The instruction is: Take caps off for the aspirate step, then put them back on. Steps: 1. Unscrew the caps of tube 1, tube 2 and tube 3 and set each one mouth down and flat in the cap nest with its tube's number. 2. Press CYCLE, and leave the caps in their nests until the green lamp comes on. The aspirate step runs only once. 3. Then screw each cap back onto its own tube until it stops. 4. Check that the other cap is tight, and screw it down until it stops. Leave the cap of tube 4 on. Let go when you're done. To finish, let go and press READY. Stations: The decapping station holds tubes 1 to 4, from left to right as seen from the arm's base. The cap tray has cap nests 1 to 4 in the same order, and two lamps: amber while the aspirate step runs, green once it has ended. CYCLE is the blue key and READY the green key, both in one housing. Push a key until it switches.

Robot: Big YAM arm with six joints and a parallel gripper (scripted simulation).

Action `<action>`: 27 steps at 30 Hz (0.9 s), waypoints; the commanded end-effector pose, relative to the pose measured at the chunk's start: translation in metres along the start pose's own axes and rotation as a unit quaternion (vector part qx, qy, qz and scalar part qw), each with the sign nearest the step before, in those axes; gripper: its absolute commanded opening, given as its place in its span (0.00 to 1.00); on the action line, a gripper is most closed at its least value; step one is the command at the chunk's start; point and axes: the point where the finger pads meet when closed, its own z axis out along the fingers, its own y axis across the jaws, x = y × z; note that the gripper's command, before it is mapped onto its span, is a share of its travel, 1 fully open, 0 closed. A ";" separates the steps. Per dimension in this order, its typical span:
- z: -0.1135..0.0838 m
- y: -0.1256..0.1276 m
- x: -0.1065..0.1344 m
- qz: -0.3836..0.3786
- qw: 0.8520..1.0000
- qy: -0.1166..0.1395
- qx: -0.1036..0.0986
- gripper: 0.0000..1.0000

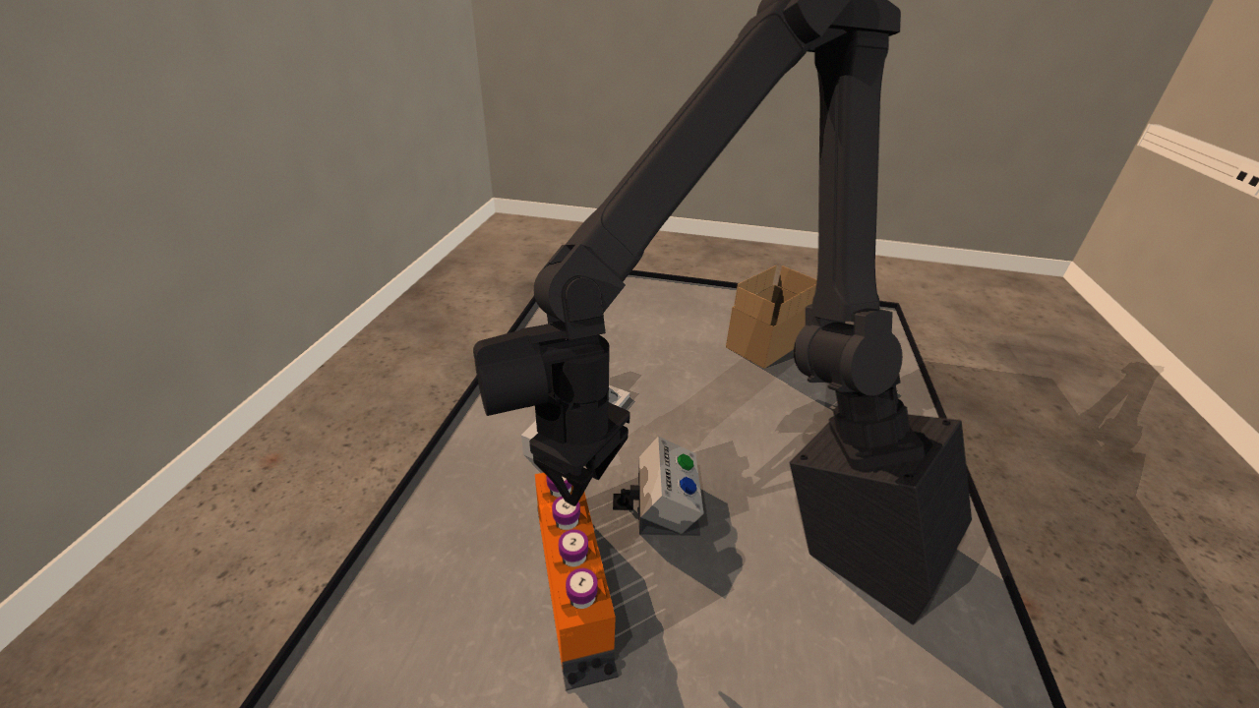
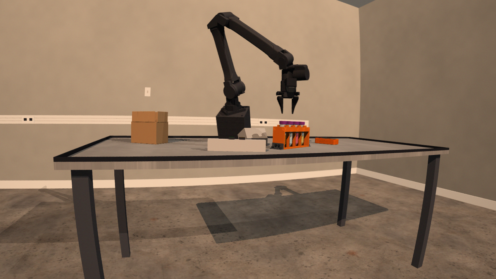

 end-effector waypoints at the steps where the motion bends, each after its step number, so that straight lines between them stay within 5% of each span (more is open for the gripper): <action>1: -0.008 0.030 -0.003 0.140 0.990 -0.011 -0.005 0.49; 4: -0.008 0.030 -0.003 0.141 0.990 -0.011 -0.005 0.49; 10: -0.008 0.057 0.019 0.301 0.954 -0.009 -0.007 0.49; 16: -0.007 0.098 0.051 0.301 0.954 -0.008 -0.008 0.49; 27: -0.004 0.090 0.049 0.303 0.953 -0.007 -0.007 0.49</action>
